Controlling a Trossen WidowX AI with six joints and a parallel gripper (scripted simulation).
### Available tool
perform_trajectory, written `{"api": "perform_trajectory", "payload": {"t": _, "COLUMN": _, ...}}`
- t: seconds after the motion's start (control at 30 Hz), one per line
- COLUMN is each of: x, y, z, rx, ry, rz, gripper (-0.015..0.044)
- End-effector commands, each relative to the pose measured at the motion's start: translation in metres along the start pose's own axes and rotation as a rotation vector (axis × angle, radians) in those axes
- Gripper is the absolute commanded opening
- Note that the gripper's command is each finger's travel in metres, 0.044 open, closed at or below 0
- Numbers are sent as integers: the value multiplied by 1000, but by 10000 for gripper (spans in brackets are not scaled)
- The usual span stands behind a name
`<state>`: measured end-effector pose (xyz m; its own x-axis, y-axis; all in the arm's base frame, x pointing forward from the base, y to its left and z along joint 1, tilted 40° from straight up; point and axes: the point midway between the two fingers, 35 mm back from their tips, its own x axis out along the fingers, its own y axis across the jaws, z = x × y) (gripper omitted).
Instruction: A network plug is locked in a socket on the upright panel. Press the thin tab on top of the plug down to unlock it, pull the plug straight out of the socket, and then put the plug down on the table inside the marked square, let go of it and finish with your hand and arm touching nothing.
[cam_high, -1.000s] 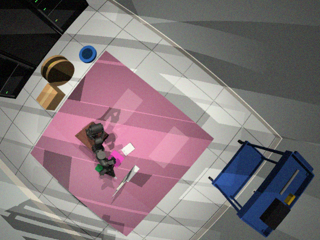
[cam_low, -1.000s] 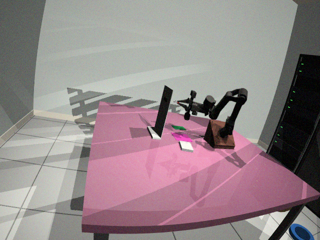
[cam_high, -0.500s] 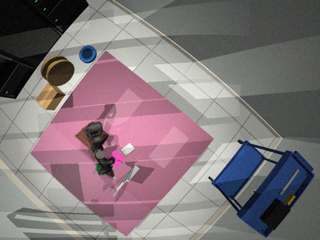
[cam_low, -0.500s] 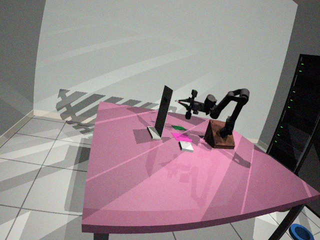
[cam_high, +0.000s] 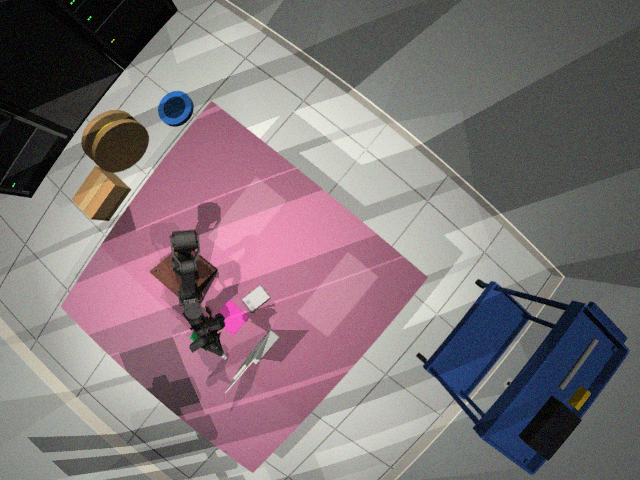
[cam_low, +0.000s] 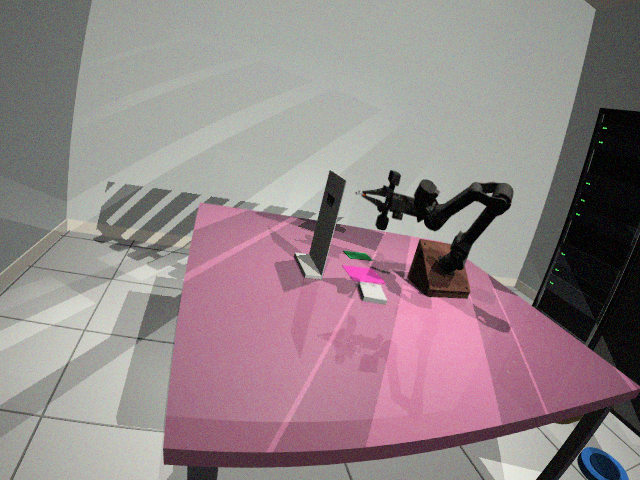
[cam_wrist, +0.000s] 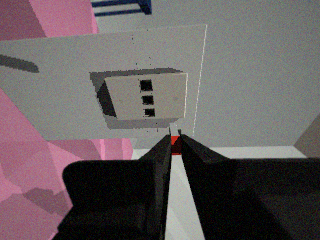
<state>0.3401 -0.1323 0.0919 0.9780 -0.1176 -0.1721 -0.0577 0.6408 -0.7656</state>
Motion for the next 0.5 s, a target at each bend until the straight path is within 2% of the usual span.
{"api": "perform_trajectory", "payload": {"t": 0.0, "x": -5, "y": -11, "z": 1, "rx": -6, "ry": -4, "rz": 1, "gripper": 0}}
{"api": "perform_trajectory", "payload": {"t": 0.27, "x": -11, "y": -21, "z": 0, "rx": -7, "ry": -3, "rz": 5, "gripper": 0}}
{"api": "perform_trajectory", "payload": {"t": 0.47, "x": -7, "y": 3, "z": -7, "rx": -24, "ry": 20, "rz": 125, "gripper": 0}}
